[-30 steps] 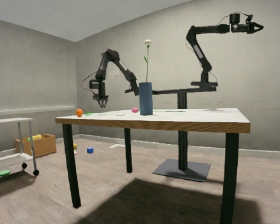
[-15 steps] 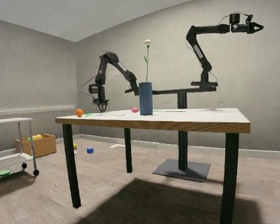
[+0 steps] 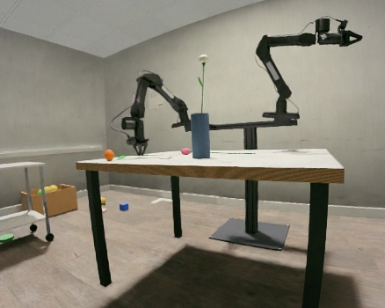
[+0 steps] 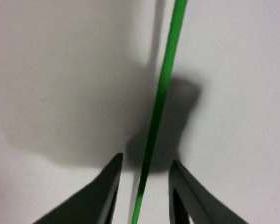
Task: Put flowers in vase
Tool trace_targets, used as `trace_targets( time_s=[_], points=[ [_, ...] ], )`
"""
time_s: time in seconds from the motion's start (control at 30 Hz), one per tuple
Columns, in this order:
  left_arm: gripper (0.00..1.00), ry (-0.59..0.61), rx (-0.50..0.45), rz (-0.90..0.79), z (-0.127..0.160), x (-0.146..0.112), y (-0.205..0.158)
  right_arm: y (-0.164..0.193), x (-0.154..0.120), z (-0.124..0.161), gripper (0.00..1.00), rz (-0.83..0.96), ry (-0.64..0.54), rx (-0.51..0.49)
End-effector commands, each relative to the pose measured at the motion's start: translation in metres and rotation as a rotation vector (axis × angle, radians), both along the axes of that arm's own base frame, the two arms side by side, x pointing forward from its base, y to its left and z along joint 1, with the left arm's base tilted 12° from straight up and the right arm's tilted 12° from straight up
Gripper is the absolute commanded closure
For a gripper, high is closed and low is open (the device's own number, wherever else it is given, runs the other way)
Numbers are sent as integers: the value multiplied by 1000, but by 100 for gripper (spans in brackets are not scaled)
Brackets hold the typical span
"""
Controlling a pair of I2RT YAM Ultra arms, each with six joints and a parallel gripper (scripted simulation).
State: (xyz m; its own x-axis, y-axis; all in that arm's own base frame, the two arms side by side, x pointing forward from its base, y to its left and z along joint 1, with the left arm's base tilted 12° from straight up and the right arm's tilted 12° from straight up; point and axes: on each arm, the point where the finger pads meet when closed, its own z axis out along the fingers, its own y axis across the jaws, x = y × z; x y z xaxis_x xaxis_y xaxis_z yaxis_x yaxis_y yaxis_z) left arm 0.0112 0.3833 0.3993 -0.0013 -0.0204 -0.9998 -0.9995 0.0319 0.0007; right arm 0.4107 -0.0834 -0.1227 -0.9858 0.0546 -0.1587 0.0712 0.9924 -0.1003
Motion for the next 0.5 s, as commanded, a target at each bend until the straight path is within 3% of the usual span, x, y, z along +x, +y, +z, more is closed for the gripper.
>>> trace_targets(
  time_s=[0.0, 0.47],
  points=[
    [70, -6, -3, 1, -1, -2, 2, -1, 7, 10, 70, 5, -30, 1],
    [70, -6, -3, 1, -1, -2, 2, 0, 5, 14, 70, 6, -36, 0]
  ],
)
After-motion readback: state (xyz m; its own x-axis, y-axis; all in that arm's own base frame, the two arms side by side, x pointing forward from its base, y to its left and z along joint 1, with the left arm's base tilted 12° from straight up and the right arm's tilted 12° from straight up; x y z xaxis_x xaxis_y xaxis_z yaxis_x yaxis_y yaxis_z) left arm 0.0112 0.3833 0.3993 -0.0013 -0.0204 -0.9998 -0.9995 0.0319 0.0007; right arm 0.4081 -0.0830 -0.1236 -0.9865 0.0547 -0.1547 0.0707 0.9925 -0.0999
